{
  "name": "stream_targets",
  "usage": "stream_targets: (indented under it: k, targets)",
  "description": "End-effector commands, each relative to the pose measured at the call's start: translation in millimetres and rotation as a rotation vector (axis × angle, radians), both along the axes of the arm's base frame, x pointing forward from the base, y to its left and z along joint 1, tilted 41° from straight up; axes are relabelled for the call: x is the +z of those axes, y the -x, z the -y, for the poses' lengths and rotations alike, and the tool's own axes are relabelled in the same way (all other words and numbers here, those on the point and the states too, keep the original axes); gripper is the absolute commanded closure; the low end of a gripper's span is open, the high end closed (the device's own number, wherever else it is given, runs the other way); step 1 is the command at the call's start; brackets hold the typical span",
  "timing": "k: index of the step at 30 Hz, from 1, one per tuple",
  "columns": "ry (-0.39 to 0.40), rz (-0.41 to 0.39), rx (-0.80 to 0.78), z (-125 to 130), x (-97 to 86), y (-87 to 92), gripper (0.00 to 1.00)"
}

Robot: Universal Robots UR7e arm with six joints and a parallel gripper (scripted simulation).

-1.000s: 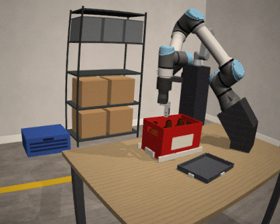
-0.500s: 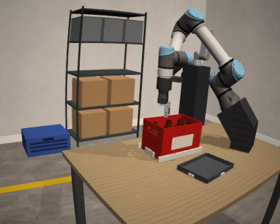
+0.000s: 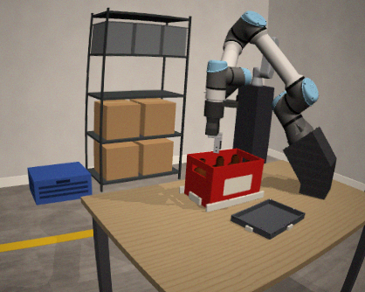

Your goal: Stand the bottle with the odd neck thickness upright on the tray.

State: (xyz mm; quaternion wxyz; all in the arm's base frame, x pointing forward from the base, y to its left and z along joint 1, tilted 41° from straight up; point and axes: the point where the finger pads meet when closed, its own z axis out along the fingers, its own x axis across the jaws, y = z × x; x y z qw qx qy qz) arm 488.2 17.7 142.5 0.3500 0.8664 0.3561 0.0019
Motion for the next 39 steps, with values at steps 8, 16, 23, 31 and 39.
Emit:
stream_targets:
  k: [8,16,23,31,39]
  targets:
    - [0.0,0.001,0.0,4.0,-4.9,-2.0,0.0]
    - [0.0,0.001,0.0,8.2,-10.1,-3.9,0.0]
    - [0.0,0.001,0.0,13.9,-17.2,-6.3,0.0]
    - [0.0,0.001,0.0,18.5,-23.1,-8.3,0.0]
    - [0.0,0.001,0.0,23.2,-28.9,-10.4,0.0]
